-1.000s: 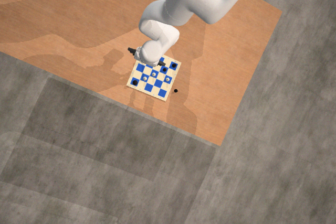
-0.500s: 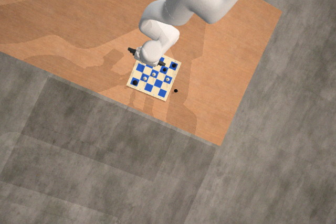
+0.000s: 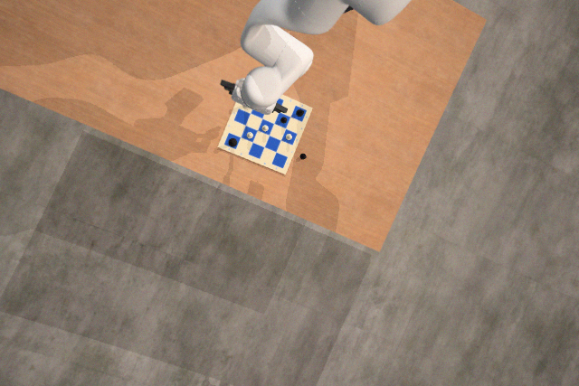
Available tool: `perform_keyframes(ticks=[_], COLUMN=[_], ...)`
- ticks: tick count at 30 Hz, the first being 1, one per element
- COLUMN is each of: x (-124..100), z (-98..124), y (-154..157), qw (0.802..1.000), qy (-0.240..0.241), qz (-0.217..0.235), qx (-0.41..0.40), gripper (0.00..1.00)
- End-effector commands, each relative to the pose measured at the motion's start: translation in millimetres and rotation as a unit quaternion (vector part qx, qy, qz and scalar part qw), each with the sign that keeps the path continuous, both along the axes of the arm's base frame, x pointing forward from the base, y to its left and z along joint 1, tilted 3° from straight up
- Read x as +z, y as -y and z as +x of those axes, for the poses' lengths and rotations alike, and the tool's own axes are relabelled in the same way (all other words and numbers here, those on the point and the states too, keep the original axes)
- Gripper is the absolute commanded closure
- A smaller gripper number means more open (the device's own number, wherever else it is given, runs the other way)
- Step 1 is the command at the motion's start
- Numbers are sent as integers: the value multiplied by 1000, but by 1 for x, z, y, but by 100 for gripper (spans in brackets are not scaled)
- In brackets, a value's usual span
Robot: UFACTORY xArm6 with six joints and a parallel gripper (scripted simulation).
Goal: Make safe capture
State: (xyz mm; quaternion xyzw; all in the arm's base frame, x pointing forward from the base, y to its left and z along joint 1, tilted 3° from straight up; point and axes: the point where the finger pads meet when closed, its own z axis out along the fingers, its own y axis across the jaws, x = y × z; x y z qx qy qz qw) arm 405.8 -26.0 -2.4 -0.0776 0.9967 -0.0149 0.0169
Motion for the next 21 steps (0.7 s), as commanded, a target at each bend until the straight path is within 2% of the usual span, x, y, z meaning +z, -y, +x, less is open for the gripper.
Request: perform_keyframes(ticks=[1, 8, 21], x=[14, 25, 26], z=[1, 1, 1], y=[0, -1, -1], qw=[1000, 1000, 1000], qy=[2, 2, 2], qz=[0, 0, 0], qx=[0, 0, 0], gripper=[0, 0, 0])
